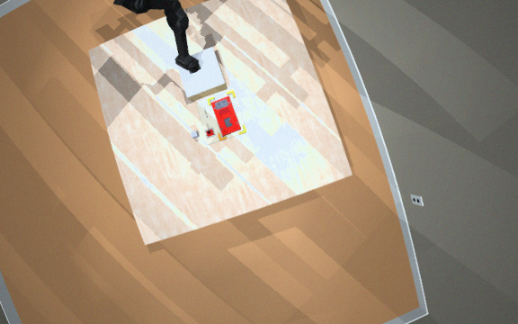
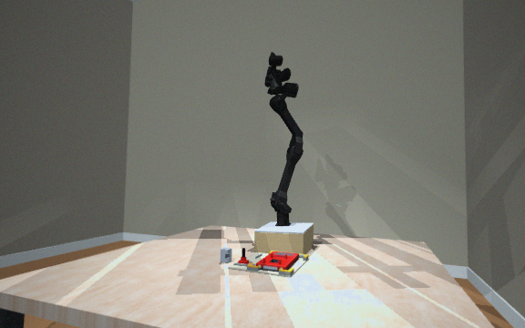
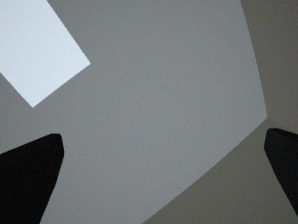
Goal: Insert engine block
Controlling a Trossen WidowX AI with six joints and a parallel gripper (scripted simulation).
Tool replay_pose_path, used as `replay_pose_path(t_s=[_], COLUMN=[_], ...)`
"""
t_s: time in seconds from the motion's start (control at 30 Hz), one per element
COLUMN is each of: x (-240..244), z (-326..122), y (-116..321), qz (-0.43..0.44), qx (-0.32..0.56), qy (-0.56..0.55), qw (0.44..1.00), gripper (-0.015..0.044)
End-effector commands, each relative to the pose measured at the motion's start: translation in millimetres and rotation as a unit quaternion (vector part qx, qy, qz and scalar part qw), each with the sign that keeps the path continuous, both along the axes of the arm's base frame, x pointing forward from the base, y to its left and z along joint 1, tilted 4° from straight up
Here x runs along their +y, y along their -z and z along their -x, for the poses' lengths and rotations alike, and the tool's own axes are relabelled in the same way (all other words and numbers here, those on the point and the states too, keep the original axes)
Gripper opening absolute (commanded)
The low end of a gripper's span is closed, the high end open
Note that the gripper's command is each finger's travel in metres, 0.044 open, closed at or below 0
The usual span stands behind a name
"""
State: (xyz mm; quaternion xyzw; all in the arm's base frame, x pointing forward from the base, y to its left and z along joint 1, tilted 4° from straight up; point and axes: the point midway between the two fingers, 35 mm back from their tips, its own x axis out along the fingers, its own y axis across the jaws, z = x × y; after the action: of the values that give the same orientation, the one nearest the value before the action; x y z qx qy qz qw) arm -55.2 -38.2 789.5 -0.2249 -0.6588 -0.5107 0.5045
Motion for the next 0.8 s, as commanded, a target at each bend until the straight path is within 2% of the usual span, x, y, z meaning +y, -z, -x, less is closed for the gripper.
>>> replay_pose_path(t_s=[0.0,0.3,0.77], x=[-34,-92,-136], z=[-26,-74,-125], y=[3,17,42], qz=[-0.020,-0.064,-0.109], qx=[0.024,0.051,0.112], qy=[-0.056,-0.169,-0.215], qw=[0.998,0.982,0.964], gripper=[0.0440,0.0440,0.0440])
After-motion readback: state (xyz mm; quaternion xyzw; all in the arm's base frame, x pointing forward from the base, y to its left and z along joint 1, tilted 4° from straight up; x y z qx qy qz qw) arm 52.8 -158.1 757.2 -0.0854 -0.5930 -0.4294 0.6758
